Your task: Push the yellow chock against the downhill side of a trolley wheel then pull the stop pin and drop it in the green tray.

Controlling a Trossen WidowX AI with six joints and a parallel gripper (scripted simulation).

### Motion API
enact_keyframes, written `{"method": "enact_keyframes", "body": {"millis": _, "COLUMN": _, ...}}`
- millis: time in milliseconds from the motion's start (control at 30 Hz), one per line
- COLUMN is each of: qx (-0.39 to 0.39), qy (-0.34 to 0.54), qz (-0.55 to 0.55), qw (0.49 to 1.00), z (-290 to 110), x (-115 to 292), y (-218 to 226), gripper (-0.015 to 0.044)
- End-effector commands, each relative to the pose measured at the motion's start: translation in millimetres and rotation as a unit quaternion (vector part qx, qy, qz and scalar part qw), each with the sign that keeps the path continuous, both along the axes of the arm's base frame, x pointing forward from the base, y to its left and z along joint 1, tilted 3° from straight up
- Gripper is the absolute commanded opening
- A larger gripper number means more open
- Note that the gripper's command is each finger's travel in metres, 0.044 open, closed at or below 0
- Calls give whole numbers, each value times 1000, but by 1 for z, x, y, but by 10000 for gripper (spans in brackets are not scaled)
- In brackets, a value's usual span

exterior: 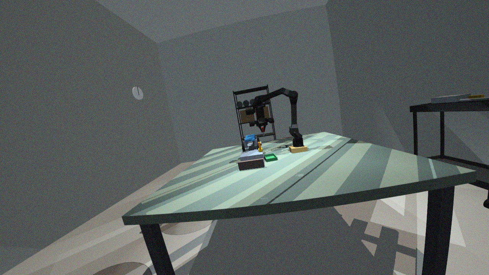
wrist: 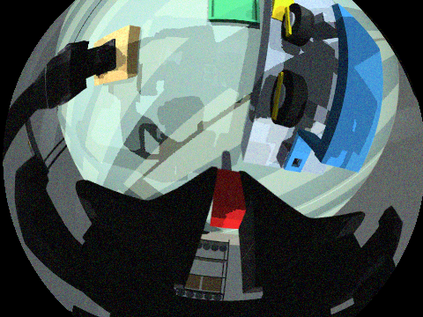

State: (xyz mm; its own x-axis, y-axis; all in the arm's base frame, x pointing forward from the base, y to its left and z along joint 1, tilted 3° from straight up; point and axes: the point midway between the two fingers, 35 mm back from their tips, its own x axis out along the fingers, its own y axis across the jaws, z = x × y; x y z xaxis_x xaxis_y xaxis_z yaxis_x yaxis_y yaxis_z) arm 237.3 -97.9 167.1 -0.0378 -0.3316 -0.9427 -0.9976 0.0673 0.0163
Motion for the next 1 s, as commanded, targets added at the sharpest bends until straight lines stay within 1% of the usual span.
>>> {"method": "enact_keyframes", "body": {"millis": 0, "qx": -2, "qy": -1, "qz": 0, "qw": 1000, "z": -3, "x": 0, "y": 15, "gripper": 0}}
{"method": "enact_keyframes", "body": {"millis": 967, "qx": 2, "qy": -1, "qz": 0, "qw": 1000, "z": -27, "x": 9, "y": 132, "gripper": 0}}
